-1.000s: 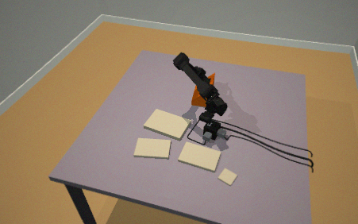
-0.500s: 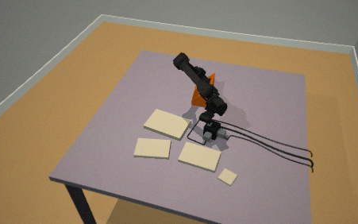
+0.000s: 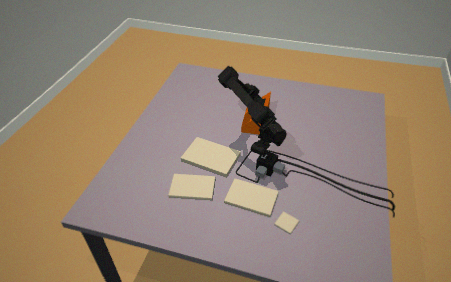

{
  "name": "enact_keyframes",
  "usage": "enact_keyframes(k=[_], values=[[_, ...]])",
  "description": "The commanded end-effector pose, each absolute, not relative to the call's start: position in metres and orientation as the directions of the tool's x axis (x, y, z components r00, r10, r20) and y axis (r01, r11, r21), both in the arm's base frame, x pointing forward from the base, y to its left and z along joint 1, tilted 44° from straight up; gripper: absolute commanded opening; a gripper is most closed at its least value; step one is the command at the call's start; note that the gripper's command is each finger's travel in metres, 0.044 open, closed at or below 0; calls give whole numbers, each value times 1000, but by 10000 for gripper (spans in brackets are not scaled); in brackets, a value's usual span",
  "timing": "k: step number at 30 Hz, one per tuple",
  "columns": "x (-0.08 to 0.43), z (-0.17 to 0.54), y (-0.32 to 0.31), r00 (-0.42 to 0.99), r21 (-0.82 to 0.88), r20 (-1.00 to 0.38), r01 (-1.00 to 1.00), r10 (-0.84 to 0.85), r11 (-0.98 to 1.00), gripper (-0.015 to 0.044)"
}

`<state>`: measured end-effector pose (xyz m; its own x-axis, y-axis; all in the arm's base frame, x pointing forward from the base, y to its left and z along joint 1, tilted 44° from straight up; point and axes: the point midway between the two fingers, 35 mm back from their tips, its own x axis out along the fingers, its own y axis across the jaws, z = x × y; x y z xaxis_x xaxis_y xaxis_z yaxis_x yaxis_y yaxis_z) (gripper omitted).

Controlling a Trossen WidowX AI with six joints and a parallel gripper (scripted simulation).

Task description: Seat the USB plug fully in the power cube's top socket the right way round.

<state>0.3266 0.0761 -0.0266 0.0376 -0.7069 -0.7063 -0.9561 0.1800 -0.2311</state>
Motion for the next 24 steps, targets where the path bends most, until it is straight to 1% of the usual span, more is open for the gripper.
enact_keyframes(k=[1, 11, 14, 15, 24], values=[[327, -27, 73, 35, -228, -703, -957, -710, 179, 0], [327, -27, 73, 35, -228, -703, -957, -710, 179, 0], [327, -27, 76, 38, -231, -706, -956, -707, 179, 79], [327, -27, 76, 38, -231, -706, -956, -707, 179, 95], [327, -27, 76, 38, -231, -706, -956, -707, 179, 95]])
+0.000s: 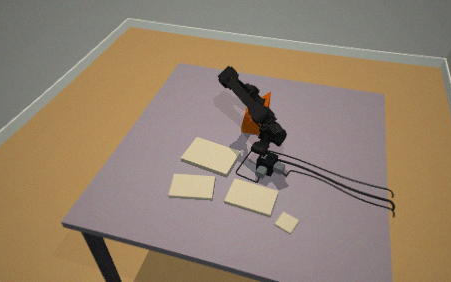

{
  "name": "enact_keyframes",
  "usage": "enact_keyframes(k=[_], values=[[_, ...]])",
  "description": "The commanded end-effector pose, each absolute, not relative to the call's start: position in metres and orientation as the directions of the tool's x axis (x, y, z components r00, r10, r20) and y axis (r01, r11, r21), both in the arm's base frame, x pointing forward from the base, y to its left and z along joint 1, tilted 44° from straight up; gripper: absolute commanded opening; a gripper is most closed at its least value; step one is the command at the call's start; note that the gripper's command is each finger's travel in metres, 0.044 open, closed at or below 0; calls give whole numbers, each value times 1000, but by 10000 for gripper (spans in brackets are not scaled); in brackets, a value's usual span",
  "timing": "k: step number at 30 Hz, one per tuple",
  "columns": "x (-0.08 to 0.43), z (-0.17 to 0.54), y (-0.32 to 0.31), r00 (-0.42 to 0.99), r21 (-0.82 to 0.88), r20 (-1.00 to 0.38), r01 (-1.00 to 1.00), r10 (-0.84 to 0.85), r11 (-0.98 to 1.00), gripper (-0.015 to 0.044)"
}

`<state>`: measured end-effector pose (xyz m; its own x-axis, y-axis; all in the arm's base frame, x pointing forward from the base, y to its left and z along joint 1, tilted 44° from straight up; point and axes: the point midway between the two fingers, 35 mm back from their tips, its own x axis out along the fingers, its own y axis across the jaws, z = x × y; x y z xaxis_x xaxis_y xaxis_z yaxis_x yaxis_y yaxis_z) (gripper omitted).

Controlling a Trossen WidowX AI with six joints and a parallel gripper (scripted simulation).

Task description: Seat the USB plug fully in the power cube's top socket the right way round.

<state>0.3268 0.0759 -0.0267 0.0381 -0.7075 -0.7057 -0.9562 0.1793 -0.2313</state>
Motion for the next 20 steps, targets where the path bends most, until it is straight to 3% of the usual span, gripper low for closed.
enact_keyframes(k=[1, 20], values=[[327, -27, 76, 38, -231, -706, -956, -707, 179, 95], [326, -19, 84, 38, -231, -706, -956, -707, 179, 95]])
